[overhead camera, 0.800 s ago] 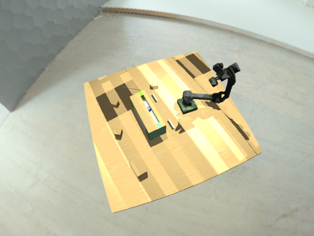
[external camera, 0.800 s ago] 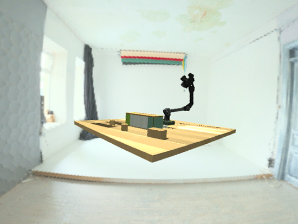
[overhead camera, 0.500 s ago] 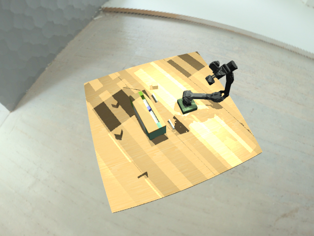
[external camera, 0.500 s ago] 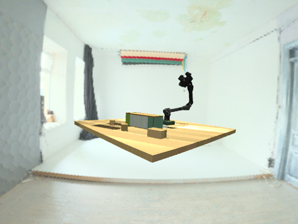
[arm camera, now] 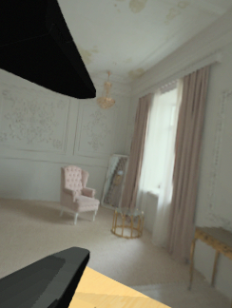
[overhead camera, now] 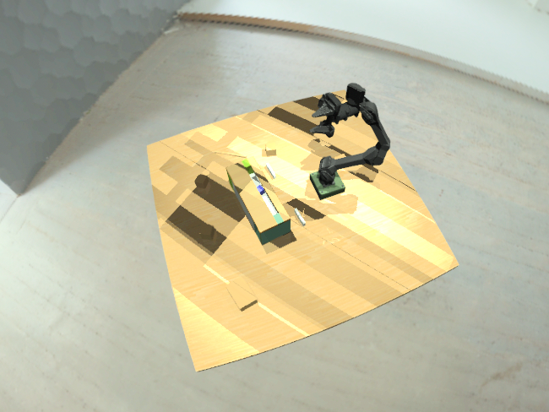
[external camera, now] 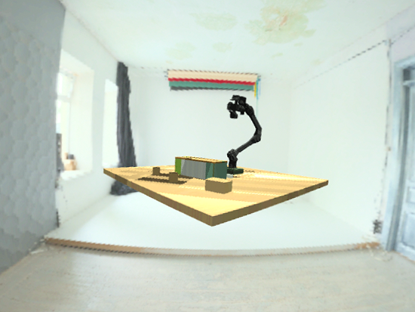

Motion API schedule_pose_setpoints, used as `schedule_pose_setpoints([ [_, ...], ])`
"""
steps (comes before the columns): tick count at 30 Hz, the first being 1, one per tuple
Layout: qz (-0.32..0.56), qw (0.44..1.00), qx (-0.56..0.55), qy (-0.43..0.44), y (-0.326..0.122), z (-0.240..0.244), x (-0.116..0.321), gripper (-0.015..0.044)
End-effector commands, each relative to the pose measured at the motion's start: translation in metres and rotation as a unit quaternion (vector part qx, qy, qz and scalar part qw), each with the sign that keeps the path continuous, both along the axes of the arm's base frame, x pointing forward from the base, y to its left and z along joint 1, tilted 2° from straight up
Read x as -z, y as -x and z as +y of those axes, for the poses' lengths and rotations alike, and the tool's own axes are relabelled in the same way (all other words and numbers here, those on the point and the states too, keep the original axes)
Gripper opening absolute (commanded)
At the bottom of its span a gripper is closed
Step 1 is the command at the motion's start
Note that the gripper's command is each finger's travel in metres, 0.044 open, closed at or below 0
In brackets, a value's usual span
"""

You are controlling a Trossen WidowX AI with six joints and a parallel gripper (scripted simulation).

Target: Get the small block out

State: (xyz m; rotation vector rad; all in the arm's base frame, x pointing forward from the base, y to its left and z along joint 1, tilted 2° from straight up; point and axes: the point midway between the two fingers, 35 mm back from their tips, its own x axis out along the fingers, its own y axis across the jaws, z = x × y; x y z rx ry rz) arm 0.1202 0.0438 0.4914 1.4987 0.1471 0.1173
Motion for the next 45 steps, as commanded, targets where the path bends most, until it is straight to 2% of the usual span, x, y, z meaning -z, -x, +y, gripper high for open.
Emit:
schedule_pose_setpoints([
  [1,0.096,0.995,0.02,-0.03,-0.053,-0.04,0.03,0.04],
  [6,0.198,0.979,0.03,-0.049,-0.1,-0.072,0.071,0.04],
  [9,0.24,0.97,0.036,-0.024,-0.125,-0.089,0.097,0.04],
  [16,0.399,0.916,0.027,-0.035,-0.164,-0.119,0.177,0.04],
  [22,0.555,0.831,-0.01,-0.033,-0.179,-0.138,0.264,0.04],
  [28,0.694,0.715,-0.068,-0.043,-0.172,-0.143,0.343,0.04],
  [30,0.708,0.701,-0.075,-0.045,-0.17,-0.143,0.35,0.04],
  [45,0.708,0.701,-0.075,-0.045,-0.171,-0.143,0.359,0.04],
])
